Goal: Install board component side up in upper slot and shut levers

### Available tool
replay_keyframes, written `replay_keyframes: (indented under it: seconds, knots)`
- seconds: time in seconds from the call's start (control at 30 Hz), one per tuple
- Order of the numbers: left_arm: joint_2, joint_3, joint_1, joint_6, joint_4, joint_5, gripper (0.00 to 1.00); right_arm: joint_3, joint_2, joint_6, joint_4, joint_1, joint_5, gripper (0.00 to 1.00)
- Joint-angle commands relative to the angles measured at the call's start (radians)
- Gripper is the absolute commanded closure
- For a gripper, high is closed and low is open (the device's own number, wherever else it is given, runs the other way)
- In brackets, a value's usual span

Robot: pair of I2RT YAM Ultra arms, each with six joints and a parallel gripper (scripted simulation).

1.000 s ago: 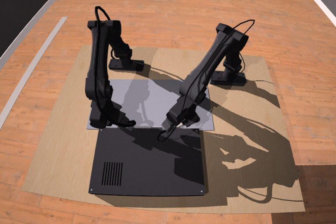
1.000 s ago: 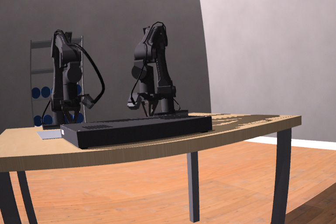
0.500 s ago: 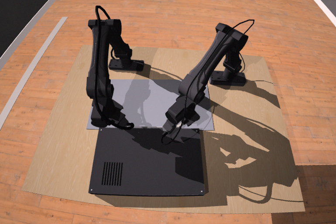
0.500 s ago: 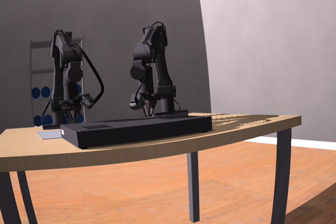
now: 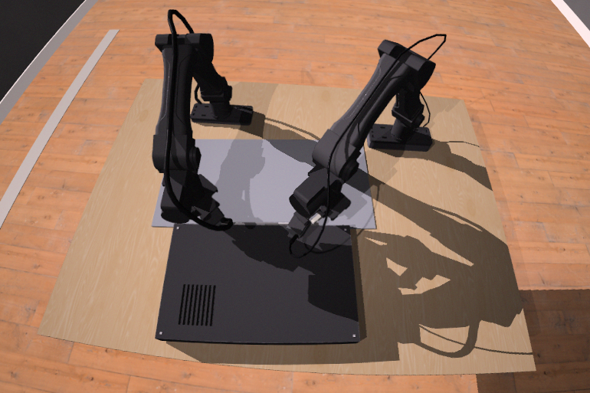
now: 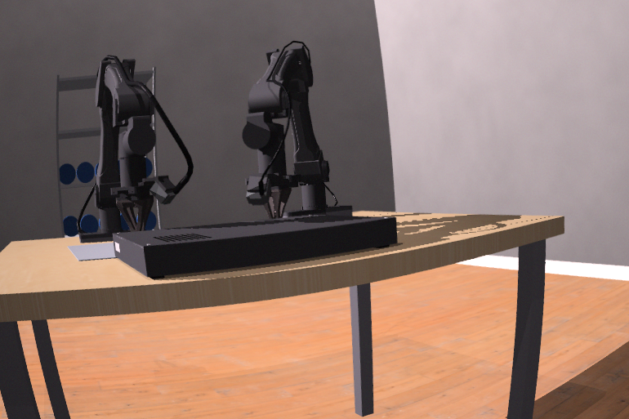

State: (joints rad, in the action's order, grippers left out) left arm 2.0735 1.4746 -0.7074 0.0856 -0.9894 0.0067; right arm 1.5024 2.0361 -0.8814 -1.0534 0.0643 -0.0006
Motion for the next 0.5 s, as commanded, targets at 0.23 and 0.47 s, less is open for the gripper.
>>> replay_keyframes:
  seconds: [0.23,0.47]
  knots:
    - [-0.03,-0.02,-0.019,-0.179,0.024,-0.008,0.97,-0.045,-0.041,0.193,0.038,0.02,-0.002,0.97]
    - [-0.031,-0.021,-0.016,-0.181,0.025,-0.01,0.97,-0.047,-0.042,0.196,0.04,0.021,0.0,0.97]
